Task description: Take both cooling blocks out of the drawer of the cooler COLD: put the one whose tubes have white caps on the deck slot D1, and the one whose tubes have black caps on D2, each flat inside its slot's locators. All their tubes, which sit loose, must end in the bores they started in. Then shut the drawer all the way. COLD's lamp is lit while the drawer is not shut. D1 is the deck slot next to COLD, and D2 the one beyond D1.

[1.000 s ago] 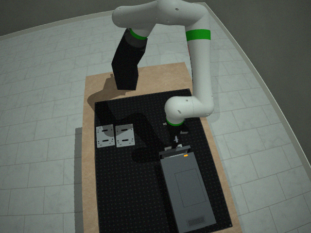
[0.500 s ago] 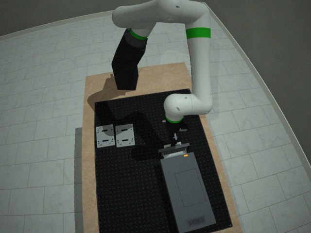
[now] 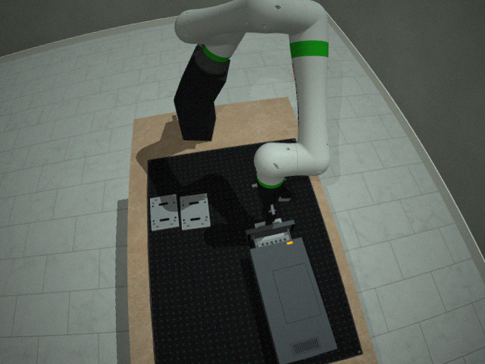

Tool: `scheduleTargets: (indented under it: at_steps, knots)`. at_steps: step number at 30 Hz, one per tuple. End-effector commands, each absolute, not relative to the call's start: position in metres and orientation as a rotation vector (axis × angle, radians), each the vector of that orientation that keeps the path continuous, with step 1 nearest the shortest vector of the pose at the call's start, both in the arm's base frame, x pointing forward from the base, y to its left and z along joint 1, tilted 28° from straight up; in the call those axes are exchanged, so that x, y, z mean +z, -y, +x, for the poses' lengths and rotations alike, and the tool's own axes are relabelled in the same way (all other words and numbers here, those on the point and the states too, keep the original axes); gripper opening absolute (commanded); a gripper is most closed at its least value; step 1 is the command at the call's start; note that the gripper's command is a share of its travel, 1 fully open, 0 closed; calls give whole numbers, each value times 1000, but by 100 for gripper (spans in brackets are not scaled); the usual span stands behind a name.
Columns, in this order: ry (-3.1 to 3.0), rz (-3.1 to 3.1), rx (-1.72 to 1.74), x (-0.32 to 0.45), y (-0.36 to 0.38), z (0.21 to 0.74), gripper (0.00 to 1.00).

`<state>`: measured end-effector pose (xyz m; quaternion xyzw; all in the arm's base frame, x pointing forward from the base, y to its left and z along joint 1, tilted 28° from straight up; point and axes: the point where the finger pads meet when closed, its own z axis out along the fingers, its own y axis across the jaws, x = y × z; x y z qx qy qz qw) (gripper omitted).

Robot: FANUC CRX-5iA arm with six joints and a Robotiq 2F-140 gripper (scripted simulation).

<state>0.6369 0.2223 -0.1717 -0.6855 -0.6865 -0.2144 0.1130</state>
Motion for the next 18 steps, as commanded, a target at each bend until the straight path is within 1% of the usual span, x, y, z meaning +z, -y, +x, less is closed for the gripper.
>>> scheduleTargets:
  at_steps: [1, 18]
  knots:
    - [2015, -2012, -631, -171, -222, 633, 34]
    - [2015, -2012, -631, -174, -223, 613, 34]
